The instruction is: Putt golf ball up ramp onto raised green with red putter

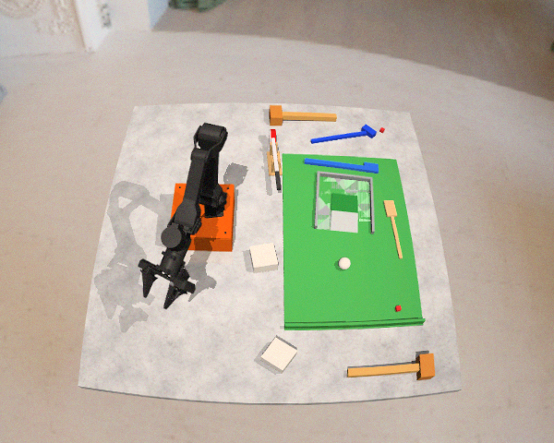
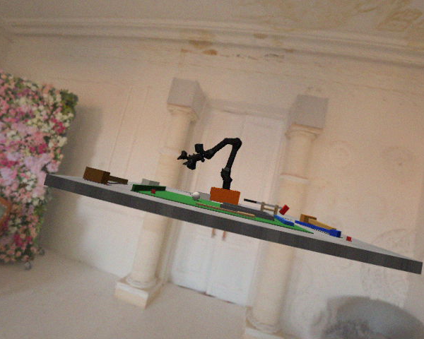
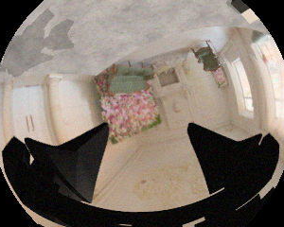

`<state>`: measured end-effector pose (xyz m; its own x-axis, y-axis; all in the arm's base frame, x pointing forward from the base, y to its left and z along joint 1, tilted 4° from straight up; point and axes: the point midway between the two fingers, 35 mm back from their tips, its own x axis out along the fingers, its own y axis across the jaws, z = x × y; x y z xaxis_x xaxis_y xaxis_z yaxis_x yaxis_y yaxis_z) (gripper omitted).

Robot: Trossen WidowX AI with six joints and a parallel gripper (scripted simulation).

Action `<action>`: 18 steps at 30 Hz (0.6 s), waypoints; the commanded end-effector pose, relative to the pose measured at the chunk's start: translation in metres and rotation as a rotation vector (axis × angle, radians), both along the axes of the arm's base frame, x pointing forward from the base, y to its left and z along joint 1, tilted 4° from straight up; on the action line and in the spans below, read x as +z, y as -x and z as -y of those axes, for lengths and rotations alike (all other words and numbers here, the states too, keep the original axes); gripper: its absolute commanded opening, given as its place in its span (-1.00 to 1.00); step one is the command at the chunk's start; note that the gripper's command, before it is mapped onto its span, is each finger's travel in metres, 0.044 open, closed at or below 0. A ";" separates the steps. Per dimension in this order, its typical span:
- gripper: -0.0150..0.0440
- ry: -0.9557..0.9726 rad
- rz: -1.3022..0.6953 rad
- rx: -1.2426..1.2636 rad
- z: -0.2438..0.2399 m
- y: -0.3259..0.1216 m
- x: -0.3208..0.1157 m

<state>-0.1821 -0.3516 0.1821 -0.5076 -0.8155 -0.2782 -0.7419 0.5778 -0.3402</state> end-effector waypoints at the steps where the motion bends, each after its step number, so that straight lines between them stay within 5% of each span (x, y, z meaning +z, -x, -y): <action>1: 0.95 -0.003 0.000 0.005 0.001 -0.002 0.000; 18: 1.00 -0.262 0.430 0.539 0.014 -0.267 -0.063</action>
<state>0.0293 -0.3794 0.1343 0.0091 -0.8575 -0.5145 -0.7924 0.3076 -0.5267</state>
